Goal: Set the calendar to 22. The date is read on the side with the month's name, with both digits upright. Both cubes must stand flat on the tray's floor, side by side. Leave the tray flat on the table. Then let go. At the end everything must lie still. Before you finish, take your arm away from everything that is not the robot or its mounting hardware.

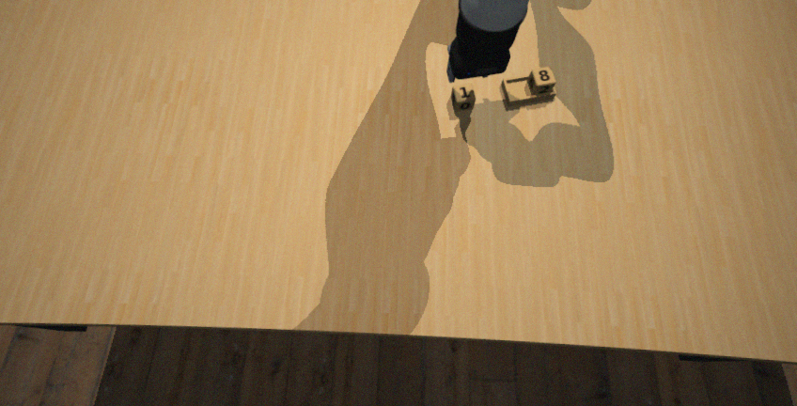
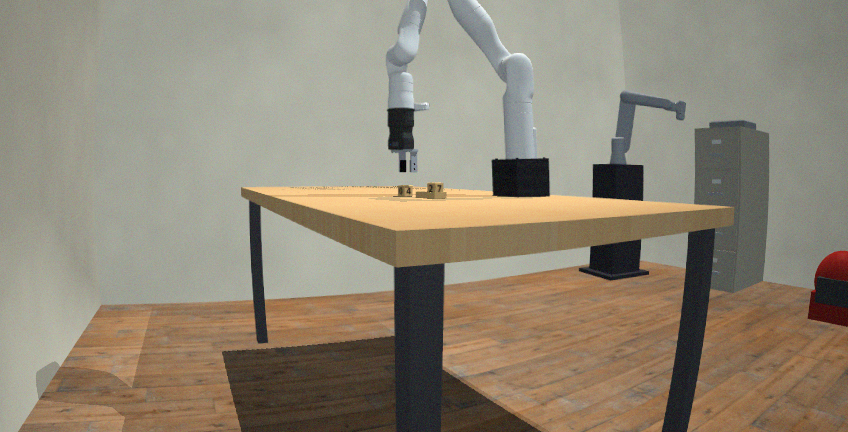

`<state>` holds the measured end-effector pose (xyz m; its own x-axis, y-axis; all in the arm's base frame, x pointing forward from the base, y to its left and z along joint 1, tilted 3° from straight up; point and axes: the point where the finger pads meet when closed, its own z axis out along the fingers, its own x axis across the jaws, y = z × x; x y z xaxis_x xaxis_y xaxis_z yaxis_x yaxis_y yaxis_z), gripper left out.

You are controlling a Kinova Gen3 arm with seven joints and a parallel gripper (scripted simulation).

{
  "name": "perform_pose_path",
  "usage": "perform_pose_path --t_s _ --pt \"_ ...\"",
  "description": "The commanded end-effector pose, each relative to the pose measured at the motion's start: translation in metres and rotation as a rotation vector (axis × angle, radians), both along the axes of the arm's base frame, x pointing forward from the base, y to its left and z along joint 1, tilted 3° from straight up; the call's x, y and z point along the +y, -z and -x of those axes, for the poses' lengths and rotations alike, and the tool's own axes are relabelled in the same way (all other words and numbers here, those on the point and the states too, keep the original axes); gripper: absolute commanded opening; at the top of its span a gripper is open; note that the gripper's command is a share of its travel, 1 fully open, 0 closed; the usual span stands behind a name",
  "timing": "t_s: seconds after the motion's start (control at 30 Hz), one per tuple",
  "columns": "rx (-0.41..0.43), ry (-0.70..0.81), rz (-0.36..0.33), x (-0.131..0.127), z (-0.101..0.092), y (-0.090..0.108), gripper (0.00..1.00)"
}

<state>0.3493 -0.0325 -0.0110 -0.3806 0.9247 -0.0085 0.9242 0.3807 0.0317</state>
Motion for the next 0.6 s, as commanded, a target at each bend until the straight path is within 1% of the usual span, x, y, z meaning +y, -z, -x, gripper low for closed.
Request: perform_pose_path --t_s 0.0,0.13,0.3,0.33,0.57 --pt "-0.018 0.002 -0.002 -0.001 -0.006 -0.020 0.90" --pt "-0.018 0.002 -0.002 -0.001 -0.005 -0.030 0.90" --pt "-0.018 0.002 -0.002 -0.001 -0.005 -0.033 0.90" --pt "-0.018 0.002 -0.002 -0.001 -0.005 -0.033 1.00" --pt "-0.017 0.001 -0.002 -0.001 -0.005 -0.033 1.00"
